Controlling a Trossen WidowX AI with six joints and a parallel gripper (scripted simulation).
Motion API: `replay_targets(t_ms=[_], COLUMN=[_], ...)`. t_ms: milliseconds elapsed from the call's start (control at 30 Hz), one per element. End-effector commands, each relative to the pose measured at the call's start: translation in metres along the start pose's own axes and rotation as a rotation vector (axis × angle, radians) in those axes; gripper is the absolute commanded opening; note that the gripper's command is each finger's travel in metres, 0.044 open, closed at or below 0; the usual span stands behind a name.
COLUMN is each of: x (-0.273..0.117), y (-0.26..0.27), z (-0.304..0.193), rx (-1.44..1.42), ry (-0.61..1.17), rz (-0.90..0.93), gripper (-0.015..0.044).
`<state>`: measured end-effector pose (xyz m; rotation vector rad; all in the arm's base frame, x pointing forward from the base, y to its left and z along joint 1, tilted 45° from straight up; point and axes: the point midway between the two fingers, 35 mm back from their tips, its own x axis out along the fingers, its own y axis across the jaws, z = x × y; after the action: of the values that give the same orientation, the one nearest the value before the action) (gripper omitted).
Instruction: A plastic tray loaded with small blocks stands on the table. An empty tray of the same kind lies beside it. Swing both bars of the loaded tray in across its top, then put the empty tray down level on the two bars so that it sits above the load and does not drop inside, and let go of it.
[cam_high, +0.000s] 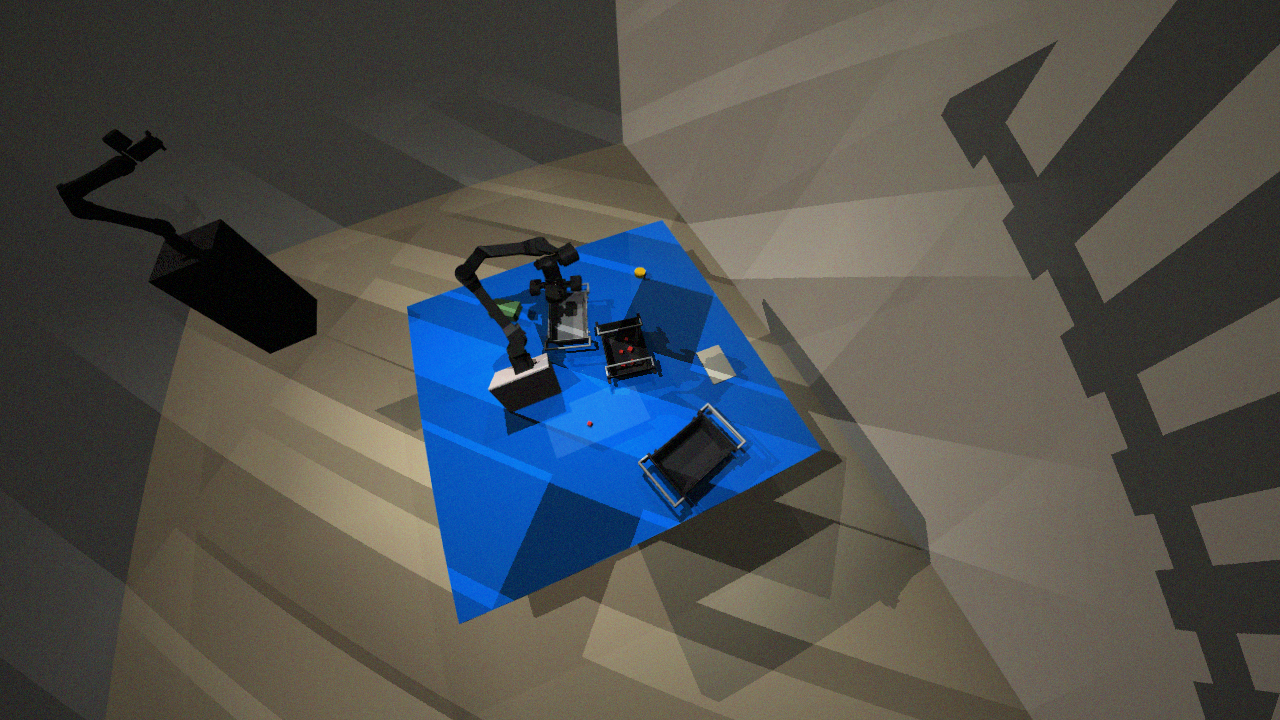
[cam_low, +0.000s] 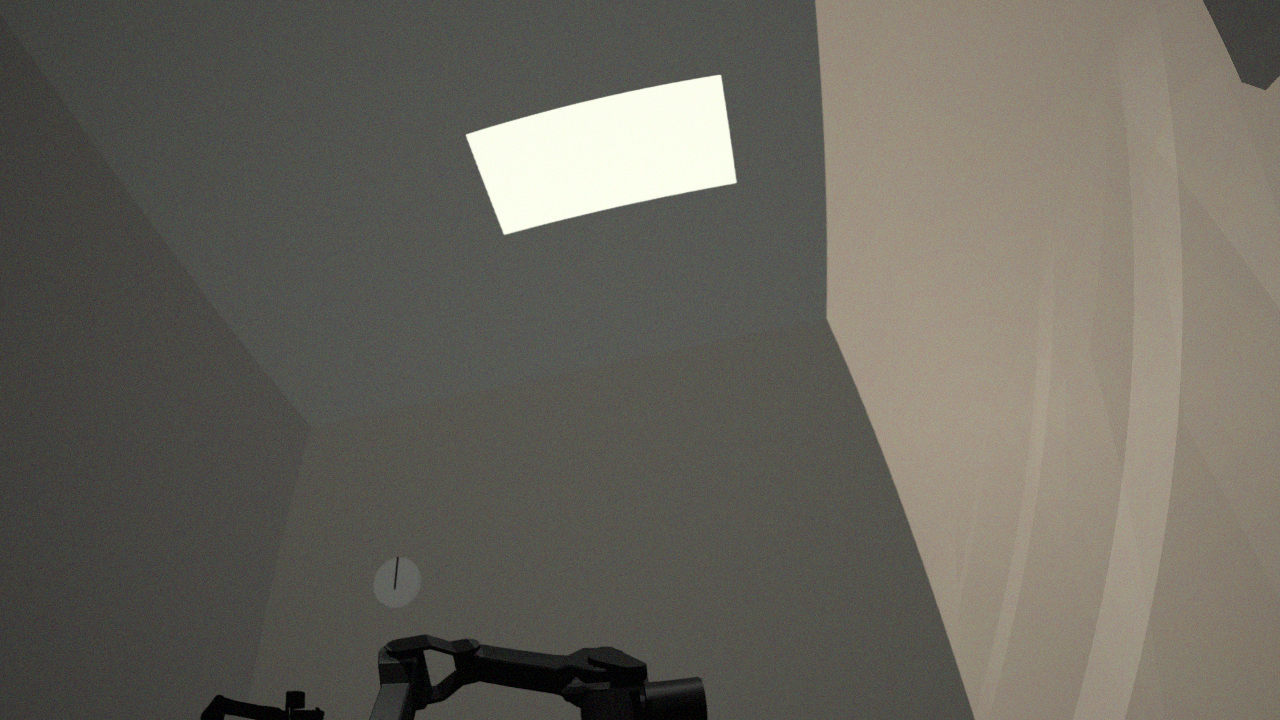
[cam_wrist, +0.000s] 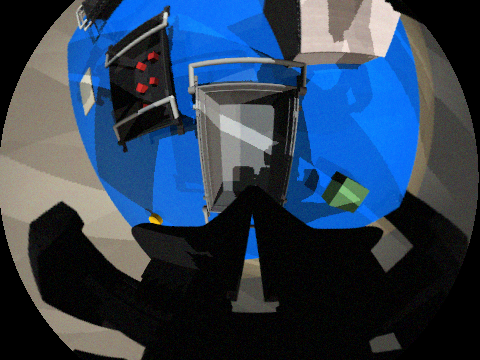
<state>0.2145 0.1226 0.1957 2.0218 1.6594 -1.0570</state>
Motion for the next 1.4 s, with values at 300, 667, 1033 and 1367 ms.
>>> replay_targets(t_ms=[300, 667, 1033, 1367], x=[0.0, 0.02, 0.064, 0.089], y=[0.0, -0.024, -0.072, -0.068], z=[0.0, -0.001, -0.005, -0.007], rx=[0.004, 0.001, 0.002, 0.0], ry=[-0.001, -0.02, 0.027, 0.019], rz=[0.0, -0.001, -0.01, -0.01], gripper=[0.0131, 0.042, 0.044, 0.044])
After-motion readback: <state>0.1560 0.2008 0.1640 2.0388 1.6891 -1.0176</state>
